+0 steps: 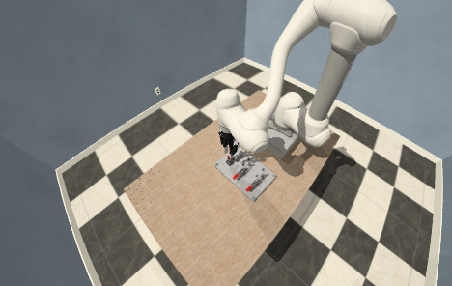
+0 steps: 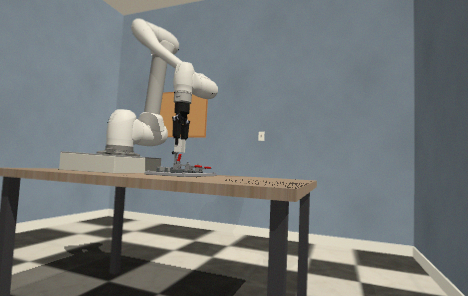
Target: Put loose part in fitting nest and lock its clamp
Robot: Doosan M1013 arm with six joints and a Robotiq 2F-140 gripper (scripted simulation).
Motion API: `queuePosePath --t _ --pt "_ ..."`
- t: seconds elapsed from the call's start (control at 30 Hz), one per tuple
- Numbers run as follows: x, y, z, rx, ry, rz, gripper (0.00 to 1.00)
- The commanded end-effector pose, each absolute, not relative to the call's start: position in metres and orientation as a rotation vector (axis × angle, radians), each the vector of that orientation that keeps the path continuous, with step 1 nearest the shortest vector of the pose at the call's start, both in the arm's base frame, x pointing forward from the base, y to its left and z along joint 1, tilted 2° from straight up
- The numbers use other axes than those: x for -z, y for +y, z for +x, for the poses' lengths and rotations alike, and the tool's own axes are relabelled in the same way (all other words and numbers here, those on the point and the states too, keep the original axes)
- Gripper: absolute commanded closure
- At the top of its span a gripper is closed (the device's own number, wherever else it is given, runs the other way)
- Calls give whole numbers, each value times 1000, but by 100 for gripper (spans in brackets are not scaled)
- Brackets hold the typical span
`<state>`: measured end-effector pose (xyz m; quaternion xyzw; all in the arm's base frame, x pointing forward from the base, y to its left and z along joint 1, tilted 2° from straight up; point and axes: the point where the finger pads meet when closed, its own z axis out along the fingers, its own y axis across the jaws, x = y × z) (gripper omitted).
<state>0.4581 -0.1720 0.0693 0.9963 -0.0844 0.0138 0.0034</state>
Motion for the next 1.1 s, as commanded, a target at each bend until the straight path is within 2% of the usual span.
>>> queuePosePath --t 0.0,1.07 --pt "-64 -172 458 -44 -265 3123 65" --pt "-61 -172 458 -44 -264 3123 65"
